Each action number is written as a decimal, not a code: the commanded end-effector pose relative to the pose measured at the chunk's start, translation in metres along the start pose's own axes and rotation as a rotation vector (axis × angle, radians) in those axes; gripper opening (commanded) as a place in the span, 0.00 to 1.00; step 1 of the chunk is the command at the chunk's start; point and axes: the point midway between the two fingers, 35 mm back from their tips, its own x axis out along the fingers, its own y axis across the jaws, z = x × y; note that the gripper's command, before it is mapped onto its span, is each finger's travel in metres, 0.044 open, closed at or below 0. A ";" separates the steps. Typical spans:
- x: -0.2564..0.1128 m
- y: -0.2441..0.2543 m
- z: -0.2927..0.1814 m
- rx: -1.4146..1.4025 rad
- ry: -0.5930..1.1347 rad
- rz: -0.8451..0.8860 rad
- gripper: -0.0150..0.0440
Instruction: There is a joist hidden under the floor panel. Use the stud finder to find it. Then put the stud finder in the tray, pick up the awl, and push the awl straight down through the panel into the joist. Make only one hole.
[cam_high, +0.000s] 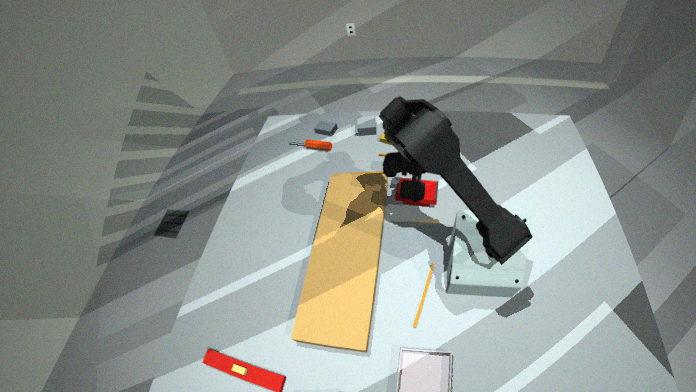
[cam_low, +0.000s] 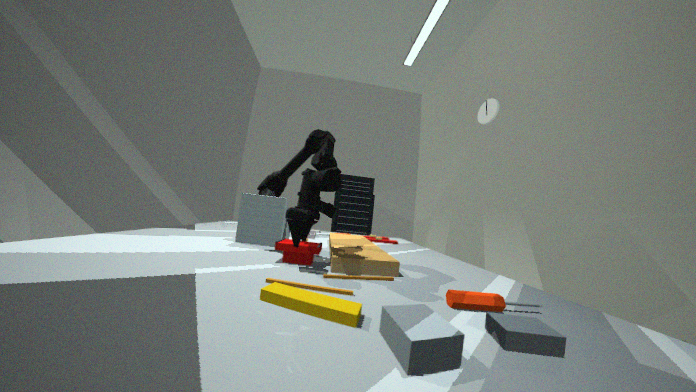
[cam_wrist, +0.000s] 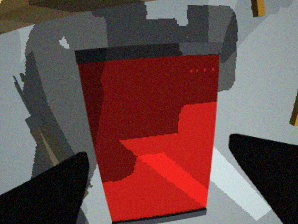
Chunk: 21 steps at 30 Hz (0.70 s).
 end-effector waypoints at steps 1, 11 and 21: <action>0.009 0.003 -0.002 0.008 0.004 0.012 1.00; 0.014 0.003 -0.002 0.008 0.004 0.012 0.88; 0.014 0.003 -0.002 0.008 0.004 0.012 0.76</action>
